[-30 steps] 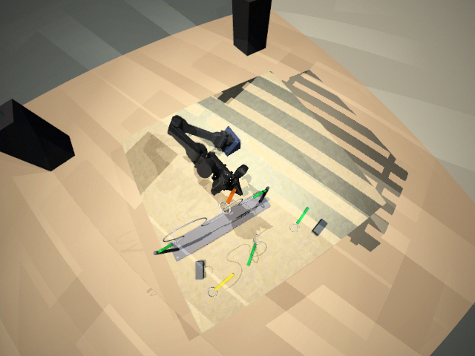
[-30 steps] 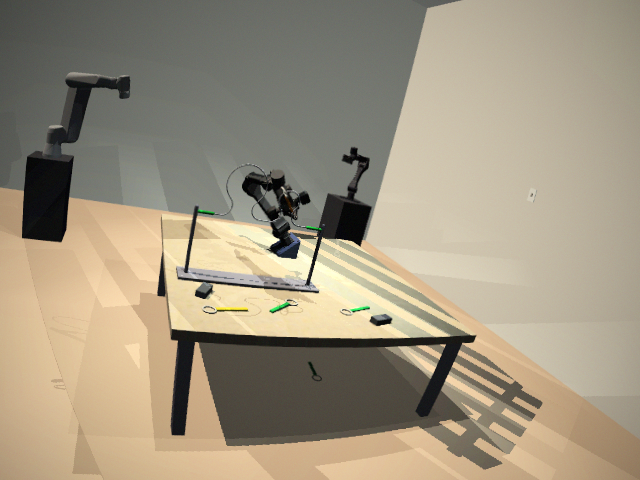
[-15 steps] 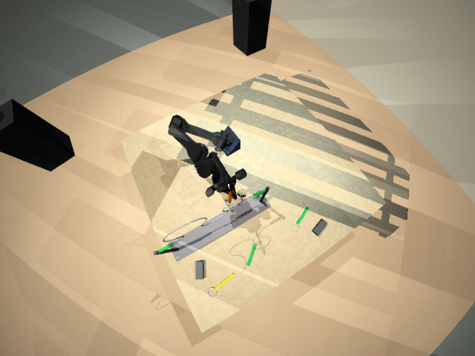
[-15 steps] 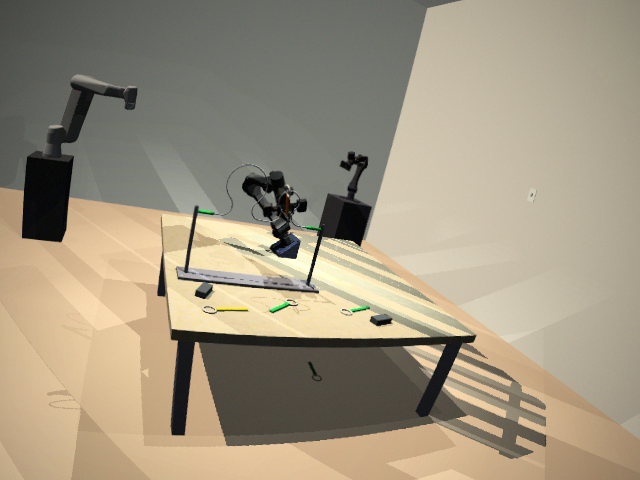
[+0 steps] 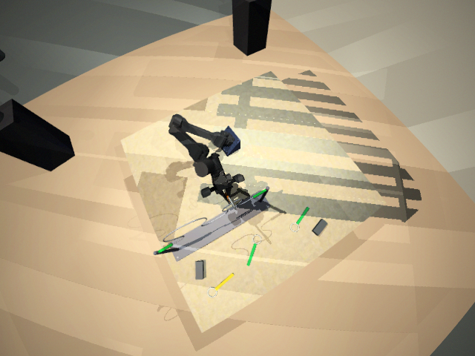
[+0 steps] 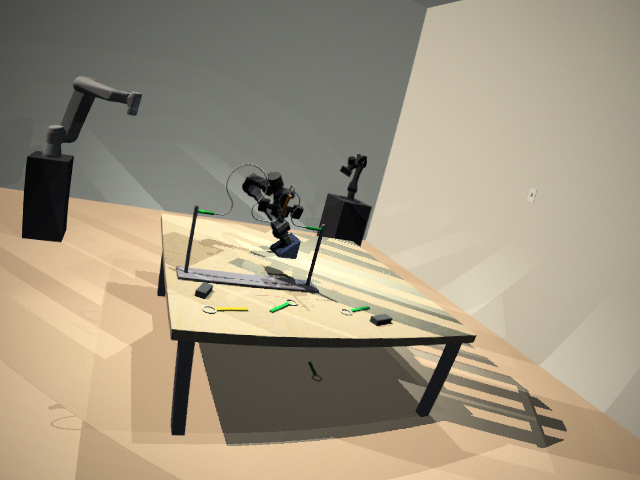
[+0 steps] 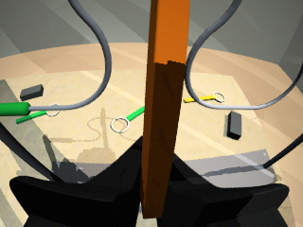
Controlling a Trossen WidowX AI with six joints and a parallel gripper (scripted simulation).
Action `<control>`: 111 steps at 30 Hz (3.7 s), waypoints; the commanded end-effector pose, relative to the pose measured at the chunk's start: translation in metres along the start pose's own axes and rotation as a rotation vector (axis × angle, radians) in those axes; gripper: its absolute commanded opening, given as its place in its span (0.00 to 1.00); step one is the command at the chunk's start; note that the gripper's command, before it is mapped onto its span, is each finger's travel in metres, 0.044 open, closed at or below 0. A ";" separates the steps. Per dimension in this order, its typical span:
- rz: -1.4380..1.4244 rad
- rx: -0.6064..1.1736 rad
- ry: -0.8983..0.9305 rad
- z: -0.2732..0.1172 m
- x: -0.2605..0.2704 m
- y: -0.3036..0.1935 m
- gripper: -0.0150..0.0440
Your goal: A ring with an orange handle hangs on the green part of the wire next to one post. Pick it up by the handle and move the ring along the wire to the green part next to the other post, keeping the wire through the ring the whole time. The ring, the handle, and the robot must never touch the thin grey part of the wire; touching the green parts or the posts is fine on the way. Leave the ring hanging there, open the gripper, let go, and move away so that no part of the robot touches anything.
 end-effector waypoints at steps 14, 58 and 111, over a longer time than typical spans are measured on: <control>-0.358 -0.015 -0.206 0.002 -0.017 -0.004 0.00; -1.244 -0.060 -0.704 -0.007 -0.053 0.013 0.00; -1.638 -0.073 -0.932 0.000 -0.070 0.002 0.00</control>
Point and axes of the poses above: the point midway between the two fingers, 35 mm back from their tips, its own z axis out along the fingers, its own x axis across the jaws, y = z × x, the point moved 8 cm from there along -z, back along the fingers, and after that the axes turned 8 degrees about -z, right-handed, at the moved point
